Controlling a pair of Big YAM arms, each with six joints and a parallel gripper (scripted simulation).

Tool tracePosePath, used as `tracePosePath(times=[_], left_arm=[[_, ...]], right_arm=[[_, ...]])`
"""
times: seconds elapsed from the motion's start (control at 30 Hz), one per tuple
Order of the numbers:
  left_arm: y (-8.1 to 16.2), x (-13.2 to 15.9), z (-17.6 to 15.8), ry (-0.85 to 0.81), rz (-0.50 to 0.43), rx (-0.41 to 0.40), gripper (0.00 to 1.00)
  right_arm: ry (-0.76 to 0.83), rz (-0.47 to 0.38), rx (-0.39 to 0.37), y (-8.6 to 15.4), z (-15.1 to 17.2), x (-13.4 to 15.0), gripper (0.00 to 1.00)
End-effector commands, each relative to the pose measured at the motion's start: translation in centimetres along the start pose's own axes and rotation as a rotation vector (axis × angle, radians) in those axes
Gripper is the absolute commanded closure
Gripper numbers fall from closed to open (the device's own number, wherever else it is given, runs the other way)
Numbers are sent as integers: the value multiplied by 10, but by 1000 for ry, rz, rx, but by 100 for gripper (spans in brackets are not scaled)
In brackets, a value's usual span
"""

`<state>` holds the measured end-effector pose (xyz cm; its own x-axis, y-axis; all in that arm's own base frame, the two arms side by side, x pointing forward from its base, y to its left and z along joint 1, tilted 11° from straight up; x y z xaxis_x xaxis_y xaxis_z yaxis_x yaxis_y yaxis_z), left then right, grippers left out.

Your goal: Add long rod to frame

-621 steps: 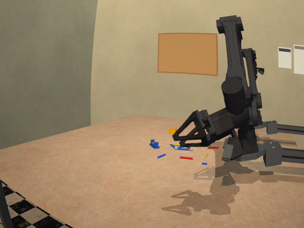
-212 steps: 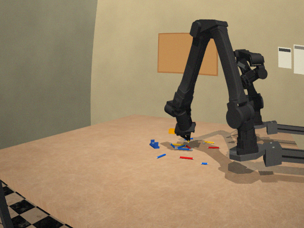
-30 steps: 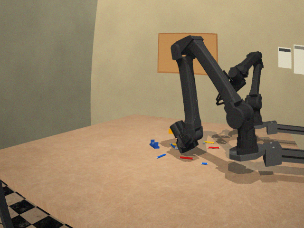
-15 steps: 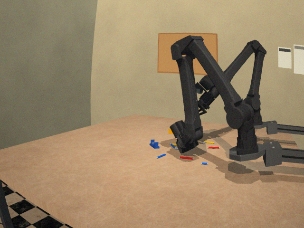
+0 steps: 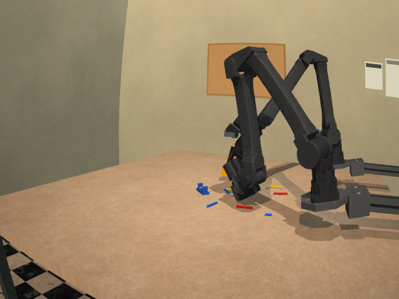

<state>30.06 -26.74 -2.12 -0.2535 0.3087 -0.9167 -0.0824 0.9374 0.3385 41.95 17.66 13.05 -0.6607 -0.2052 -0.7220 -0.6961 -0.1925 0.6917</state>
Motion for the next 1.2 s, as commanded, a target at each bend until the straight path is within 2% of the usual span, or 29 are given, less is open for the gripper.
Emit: tracePosePath(times=[0.0, 0.1, 0.33, 0.5, 0.73, 0.8, 1.17], left_arm=[[0, -1, 0, -8, -7, 0, 100], [0, -1, 0, -8, -7, 0, 100], [0, -1, 0, -8, -7, 0, 100], [0, -1, 0, -8, -7, 0, 100], [0, -1, 0, -8, -7, 0, 100], [0, -1, 0, -8, -7, 0, 100], [0, -1, 0, -8, -7, 0, 100]], right_arm=[[13, -19, 1, -15, -5, -20, 0], [8, -5, -7, -17, 0, -14, 0], [7, -21, -7, -12, 0, -19, 0], [-129, 75, 13, -22, 4, -12, 57], [-416, 324, 129, -47, -5, -25, 57], [-416, 324, 129, -47, -5, -25, 57], [-734, 662, 260, -91, -17, -40, 57]])
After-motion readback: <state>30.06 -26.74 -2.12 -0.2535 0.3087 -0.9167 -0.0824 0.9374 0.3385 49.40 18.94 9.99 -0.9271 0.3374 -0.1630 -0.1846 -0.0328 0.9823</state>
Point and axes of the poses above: on each arm, the point where the finger pads meet when closed, its own y axis back along the fingers, its own z axis across the jaws, x = y × z, the point moved 9 cm from there along y, back along the fingers, and after that the axes turned 6 degrees about -y, right-handed, at the moved point
